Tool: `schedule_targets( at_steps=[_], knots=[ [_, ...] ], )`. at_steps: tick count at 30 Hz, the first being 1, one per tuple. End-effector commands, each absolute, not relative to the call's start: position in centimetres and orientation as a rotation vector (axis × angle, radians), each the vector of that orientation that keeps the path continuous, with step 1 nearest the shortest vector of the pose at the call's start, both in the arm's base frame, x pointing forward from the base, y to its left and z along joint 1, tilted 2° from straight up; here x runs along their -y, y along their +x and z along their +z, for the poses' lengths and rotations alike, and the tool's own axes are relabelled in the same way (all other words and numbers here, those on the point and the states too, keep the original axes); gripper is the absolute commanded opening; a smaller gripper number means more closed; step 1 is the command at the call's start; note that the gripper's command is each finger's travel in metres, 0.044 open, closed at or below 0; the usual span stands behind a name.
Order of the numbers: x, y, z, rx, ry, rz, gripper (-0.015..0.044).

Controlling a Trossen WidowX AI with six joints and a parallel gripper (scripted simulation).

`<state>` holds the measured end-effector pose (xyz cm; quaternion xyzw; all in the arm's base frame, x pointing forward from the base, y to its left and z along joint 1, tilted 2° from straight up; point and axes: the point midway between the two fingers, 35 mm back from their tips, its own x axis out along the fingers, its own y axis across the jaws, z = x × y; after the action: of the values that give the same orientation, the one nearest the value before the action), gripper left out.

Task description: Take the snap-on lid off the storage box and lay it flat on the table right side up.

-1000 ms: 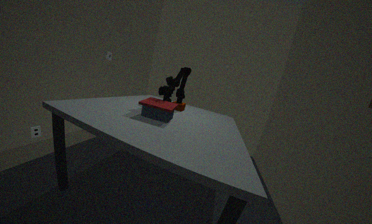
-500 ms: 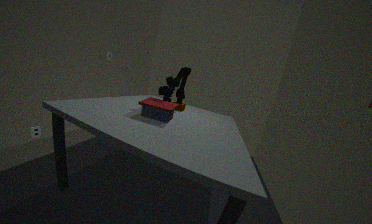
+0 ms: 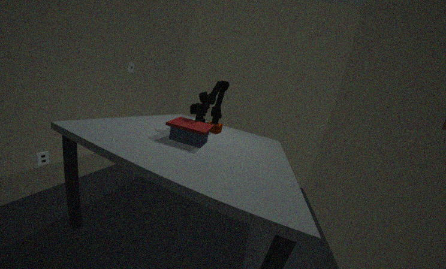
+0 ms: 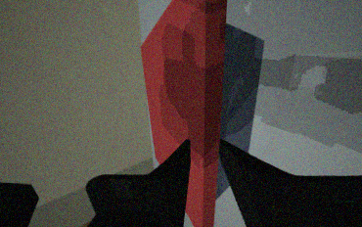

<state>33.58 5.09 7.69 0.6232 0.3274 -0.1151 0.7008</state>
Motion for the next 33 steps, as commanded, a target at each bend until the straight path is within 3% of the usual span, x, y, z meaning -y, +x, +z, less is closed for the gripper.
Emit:
schedule_targets(
  at_steps=[1, 33],
  knots=[
    [-5.1, 33.6, 7.8, -0.724, 1.391, -0.259, 0.0000],
    [-5.3, 33.9, 12.1, -0.718, 1.394, -0.261, 0.0000]
  ],
)
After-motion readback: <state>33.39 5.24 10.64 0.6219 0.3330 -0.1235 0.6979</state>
